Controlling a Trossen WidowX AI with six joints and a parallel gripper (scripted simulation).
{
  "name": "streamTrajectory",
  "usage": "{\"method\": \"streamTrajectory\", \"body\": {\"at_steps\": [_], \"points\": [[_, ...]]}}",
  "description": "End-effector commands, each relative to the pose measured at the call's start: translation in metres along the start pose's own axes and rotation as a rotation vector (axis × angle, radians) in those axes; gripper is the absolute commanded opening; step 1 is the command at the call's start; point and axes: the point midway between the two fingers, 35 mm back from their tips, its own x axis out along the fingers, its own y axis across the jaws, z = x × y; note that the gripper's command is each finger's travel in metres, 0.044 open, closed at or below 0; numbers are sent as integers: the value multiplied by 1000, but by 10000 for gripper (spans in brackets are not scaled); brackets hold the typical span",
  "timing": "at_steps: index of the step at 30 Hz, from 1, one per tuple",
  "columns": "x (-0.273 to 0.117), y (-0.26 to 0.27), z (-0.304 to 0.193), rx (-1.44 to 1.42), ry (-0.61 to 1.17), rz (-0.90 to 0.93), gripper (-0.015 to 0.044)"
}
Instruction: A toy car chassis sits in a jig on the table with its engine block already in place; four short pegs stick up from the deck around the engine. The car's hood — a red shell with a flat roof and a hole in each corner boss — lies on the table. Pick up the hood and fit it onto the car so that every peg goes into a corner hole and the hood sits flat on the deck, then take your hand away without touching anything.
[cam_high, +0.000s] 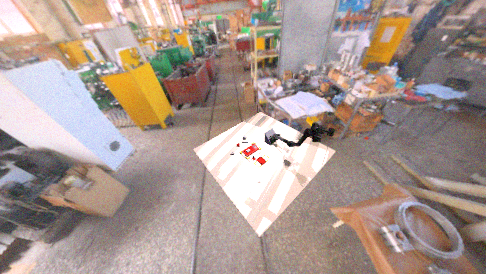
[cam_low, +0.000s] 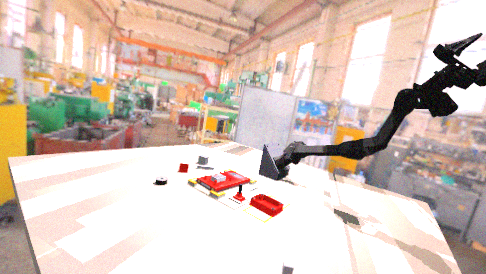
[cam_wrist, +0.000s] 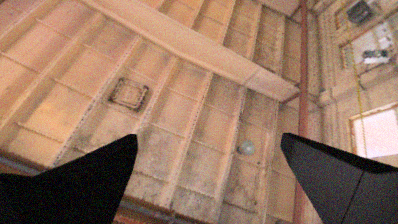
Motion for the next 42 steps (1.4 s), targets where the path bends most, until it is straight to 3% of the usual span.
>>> {"method": "streamTrajectory", "body": {"at_steps": [1,15,23,32,42], "points": [[-4,22,-38,181,75,25,440],[-16,115,-100,702,258,166,440],[-32,215,-116,1130,432,333,440],[-60,331,-86,1542,635,572,440],[-120,444,0,1950,962,930,440]]}}
